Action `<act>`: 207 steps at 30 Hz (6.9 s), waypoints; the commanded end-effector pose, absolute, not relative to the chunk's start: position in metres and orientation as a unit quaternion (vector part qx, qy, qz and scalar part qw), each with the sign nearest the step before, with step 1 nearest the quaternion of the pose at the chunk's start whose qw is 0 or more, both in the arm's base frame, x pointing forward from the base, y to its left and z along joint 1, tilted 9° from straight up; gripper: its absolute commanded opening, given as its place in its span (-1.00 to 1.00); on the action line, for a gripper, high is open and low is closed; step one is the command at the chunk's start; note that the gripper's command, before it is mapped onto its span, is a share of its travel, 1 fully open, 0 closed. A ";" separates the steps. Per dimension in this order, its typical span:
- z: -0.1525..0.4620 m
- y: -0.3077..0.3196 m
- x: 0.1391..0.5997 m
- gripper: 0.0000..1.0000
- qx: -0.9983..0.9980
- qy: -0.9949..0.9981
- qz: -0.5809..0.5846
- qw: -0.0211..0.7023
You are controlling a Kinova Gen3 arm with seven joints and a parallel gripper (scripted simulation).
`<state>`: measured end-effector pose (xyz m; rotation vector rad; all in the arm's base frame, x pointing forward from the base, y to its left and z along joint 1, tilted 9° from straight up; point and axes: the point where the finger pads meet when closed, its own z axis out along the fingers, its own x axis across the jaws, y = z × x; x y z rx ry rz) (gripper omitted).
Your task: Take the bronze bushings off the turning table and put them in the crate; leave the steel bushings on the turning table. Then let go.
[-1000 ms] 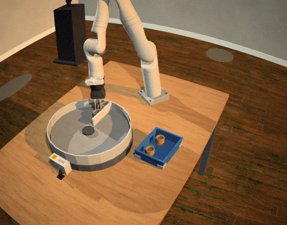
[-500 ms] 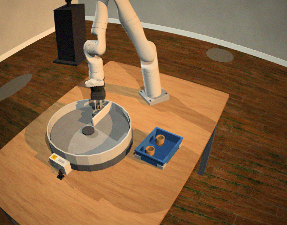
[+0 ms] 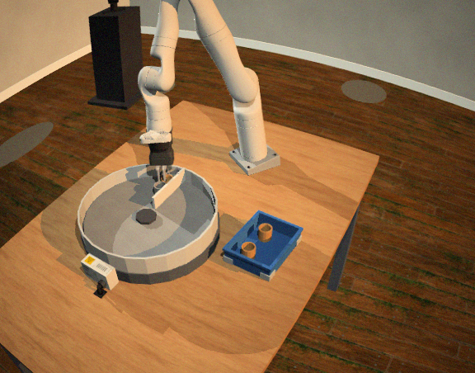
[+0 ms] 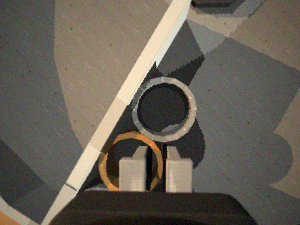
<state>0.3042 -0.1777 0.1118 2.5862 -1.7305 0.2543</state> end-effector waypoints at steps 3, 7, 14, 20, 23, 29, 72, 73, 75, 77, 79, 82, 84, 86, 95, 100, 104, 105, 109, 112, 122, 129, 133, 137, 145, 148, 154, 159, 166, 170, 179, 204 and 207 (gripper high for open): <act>0.111 -0.176 0.303 -1.00 0.829 -0.553 0.080 0.009; 0.112 -0.178 0.304 -1.00 0.828 -0.554 0.082 0.010; 0.112 -0.178 0.304 -1.00 0.828 -0.554 0.082 0.010; 0.112 -0.178 0.304 -1.00 0.828 -0.554 0.082 0.010; 0.112 -0.178 0.305 -1.00 0.828 -0.554 0.082 0.010; 0.112 -0.178 0.305 -1.00 0.828 -0.554 0.082 0.010; 0.113 -0.181 0.306 -1.00 0.829 -0.553 0.079 0.009; 0.114 -0.180 0.305 -1.00 0.829 -0.553 0.079 0.009; 0.117 -0.180 0.305 -1.00 0.829 -0.553 0.079 0.009; 0.120 -0.180 0.305 -1.00 0.829 -0.553 0.079 0.009; 0.120 -0.180 0.305 -1.00 0.829 -0.553 0.079 0.009; 0.120 -0.180 0.305 -1.00 0.829 -0.553 0.079 0.009; 0.120 -0.180 0.305 -1.00 0.829 -0.553 0.079 0.009; 0.120 -0.180 0.305 -1.00 0.829 -0.553 0.079 0.009; 0.127 -0.179 0.304 -1.00 0.830 -0.553 0.079 0.009; 0.127 -0.179 0.304 -1.00 0.830 -0.553 0.079 0.009; 0.127 -0.179 0.304 -1.00 0.830 -0.553 0.079 0.009; 0.127 -0.179 0.304 -1.00 0.830 -0.553 0.079 0.009; 0.132 -0.178 0.303 -1.00 0.830 -0.553 0.079 0.009; 0.135 -0.178 0.303 -1.00 0.830 -0.553 0.079 0.009; 0.135 -0.178 0.303 -1.00 0.830 -0.553 0.079 0.009; 0.142 -0.177 0.302 -1.00 0.830 -0.553 0.079 0.008; 0.142 -0.177 0.302 -1.00 0.830 -0.553 0.079 0.008; 0.142 -0.177 0.302 -1.00 0.830 -0.553 0.079 0.008; 0.149 -0.176 0.301 -1.00 0.830 -0.553 0.078 0.008; 0.149 -0.176 0.301 -1.00 0.830 -0.553 0.078 0.008; 0.149 -0.176 0.301 -1.00 0.830 -0.553 0.078 0.008; 0.152 -0.176 0.300 -1.00 0.830 -0.553 0.078 0.008; 0.156 -0.175 0.300 -1.00 0.830 -0.553 0.078 0.008; 0.156 -0.175 0.300 -1.00 0.830 -0.553 0.078 0.008; 0.182 -0.173 0.297 -1.00 0.830 -0.553 0.079 0.008; 0.207 -0.170 0.294 -1.00 0.830 -0.553 0.079 0.008; 0.207 -0.170 0.294 -1.00 0.830 -0.553 0.079 0.008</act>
